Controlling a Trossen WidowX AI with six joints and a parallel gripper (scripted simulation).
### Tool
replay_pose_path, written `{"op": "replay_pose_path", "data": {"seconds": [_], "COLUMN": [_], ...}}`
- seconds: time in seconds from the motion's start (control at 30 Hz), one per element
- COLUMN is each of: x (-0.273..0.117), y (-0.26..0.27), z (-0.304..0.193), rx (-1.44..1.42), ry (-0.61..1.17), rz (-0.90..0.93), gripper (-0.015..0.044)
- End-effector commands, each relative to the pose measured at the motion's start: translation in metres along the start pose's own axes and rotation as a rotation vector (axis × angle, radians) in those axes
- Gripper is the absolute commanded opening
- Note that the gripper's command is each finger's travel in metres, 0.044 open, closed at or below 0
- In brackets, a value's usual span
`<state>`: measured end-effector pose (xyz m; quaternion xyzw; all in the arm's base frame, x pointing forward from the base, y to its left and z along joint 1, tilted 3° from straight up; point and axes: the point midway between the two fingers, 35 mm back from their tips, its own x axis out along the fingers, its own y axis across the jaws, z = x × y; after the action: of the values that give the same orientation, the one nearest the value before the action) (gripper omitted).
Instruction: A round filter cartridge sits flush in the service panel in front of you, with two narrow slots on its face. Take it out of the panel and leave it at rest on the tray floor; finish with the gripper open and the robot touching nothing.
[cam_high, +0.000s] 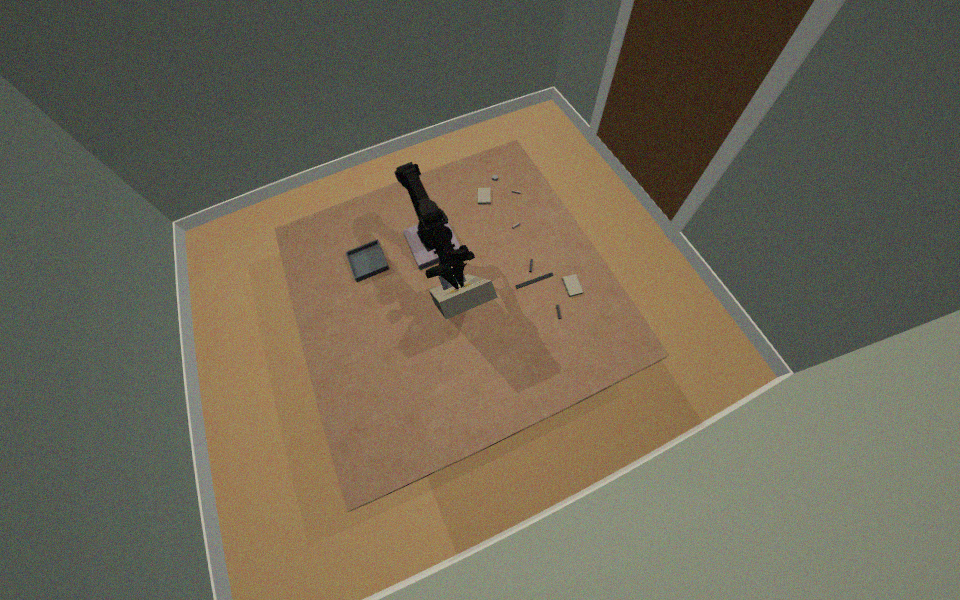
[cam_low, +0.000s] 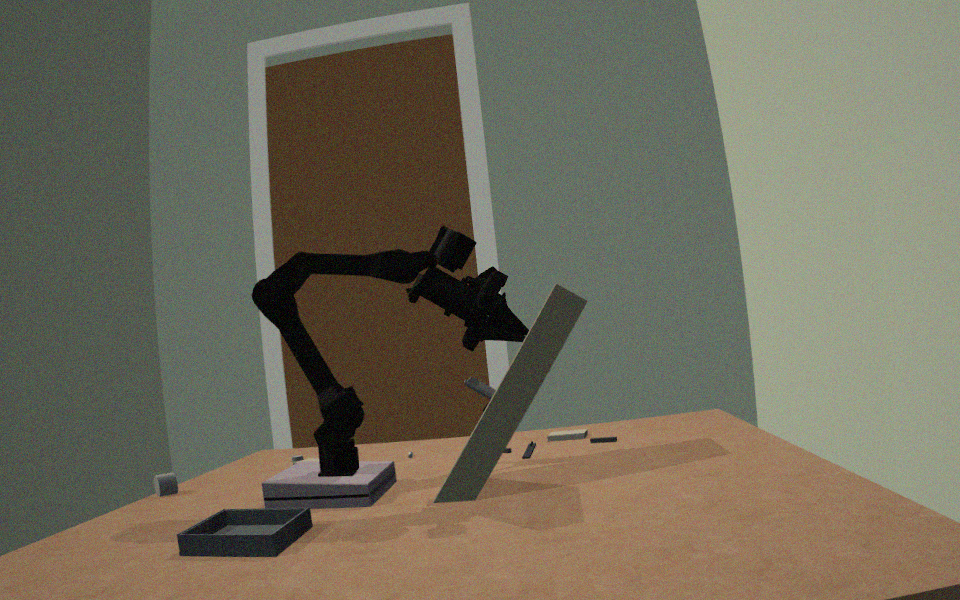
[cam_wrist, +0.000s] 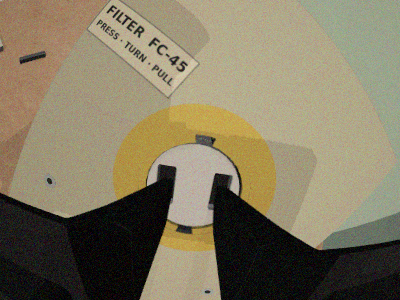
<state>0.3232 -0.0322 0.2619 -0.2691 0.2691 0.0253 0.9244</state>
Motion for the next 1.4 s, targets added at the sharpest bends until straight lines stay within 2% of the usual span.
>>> {"op": "replay_pose_path", "data": {"seconds": [0.0, 1.2, 1.37], "x": [0.0, 0.017, 0.013], "y": [0.0, 0.0, 0.0], "z": [0.0, 0.0, 0.0], "rx": [0.001, 0.001, 0.001], "ry": [-0.002, -0.003, 0.0], "rz": [0.0, -0.001, 0.0], "gripper": [0.01, 0.01, 0.0067]}}
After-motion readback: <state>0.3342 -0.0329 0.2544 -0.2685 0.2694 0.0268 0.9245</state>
